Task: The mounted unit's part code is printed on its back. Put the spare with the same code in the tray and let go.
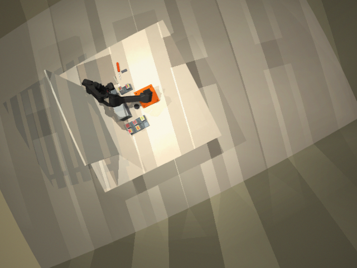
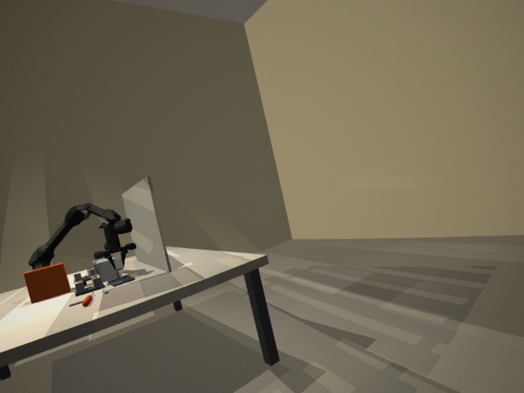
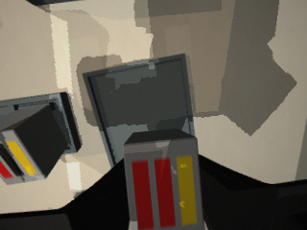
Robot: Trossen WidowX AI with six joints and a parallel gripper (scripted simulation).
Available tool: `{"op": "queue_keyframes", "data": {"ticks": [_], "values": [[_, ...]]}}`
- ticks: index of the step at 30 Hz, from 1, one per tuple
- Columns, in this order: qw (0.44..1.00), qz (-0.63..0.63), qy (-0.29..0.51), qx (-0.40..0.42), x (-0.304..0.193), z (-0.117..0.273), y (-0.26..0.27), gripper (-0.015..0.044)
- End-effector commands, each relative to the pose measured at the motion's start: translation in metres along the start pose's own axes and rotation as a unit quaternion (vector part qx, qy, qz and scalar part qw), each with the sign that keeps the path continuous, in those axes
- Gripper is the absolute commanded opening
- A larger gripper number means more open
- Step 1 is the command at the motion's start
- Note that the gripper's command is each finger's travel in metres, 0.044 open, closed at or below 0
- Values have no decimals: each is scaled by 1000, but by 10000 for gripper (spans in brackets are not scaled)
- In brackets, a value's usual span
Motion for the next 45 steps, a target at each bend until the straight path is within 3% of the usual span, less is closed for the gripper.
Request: {"op": "queue_keyframes", "data": {"ticks": [1,44,45], "values": [[1000,-2,-3,-1,0,-4,0,0],[1000,-2,-6,0,3,-41,7,0],[1000,0,-2,1,2,-38,6,26]]}}
Point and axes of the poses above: the point midway between the two fingers, 35 mm back from their tips, its own z axis back along the fingers, its own y axis across the jaws, x = y × z, the point moved 6 cm from there along z, back along the fingers, and after that the axes turned 15 degrees about -z, right-handed, at the moved point
